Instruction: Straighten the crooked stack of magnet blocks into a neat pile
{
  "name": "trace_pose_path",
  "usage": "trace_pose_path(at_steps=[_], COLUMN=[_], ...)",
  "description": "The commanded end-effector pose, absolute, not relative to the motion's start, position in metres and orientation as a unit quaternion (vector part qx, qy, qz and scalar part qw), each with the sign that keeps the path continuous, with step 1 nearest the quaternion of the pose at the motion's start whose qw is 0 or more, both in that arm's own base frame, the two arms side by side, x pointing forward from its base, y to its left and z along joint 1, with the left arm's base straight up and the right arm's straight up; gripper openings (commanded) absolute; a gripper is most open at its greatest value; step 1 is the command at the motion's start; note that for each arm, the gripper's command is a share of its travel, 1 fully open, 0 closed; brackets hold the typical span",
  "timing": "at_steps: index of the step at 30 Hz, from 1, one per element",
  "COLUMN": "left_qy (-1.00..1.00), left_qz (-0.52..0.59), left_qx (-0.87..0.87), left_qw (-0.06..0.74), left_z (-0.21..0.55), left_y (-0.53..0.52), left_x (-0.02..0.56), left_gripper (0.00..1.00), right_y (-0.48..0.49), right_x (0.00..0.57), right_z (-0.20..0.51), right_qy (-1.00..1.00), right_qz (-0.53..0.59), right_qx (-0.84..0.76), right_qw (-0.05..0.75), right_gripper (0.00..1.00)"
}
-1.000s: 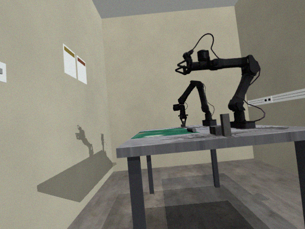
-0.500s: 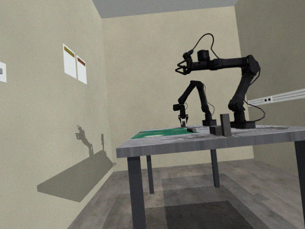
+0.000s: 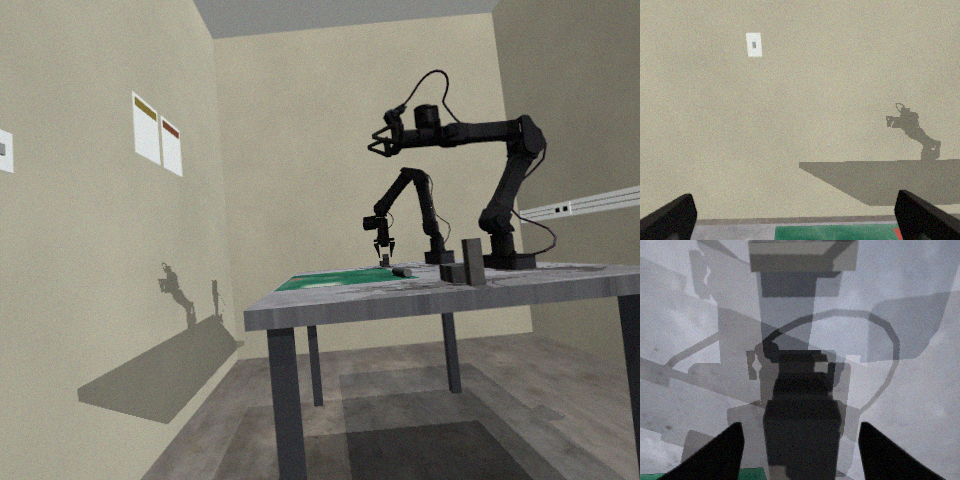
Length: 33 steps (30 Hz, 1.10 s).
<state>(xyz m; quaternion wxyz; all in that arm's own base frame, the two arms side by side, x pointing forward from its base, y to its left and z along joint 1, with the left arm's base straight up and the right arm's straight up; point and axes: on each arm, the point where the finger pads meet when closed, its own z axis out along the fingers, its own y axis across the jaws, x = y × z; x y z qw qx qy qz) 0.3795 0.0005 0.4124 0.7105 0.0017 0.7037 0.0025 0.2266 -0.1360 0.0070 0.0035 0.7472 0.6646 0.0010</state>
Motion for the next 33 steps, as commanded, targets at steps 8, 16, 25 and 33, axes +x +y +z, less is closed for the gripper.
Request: trace_pose_path(at_steps=[8, 16, 25, 33], left_qy=[0.671, 0.671, 0.671, 0.671], left_qz=[0.001, 0.001, 0.001, 0.001], left_qx=[0.004, 0.004, 0.004, 0.004], left_qw=[0.741, 0.741, 0.741, 0.741], left_z=[0.449, 0.449, 0.449, 0.449], left_y=[0.0, 0.0, 0.0, 0.0], left_x=[0.371, 0.371, 0.371, 0.371], left_gripper=[1.0, 1.0, 1.0, 1.0], right_y=[-0.14, -0.148, -0.148, -0.147], right_x=[0.228, 0.242, 0.239, 0.238], right_z=[0.019, 0.027, 0.027, 0.027], right_qy=[0.662, 0.665, 0.662, 0.663], right_qz=[-0.002, 0.006, 0.005, 0.004], right_qx=[0.749, 0.746, 0.748, 0.748], right_qw=[0.022, 0.047, 0.043, 0.041], right_gripper=[0.62, 0.62, 0.32, 0.32])
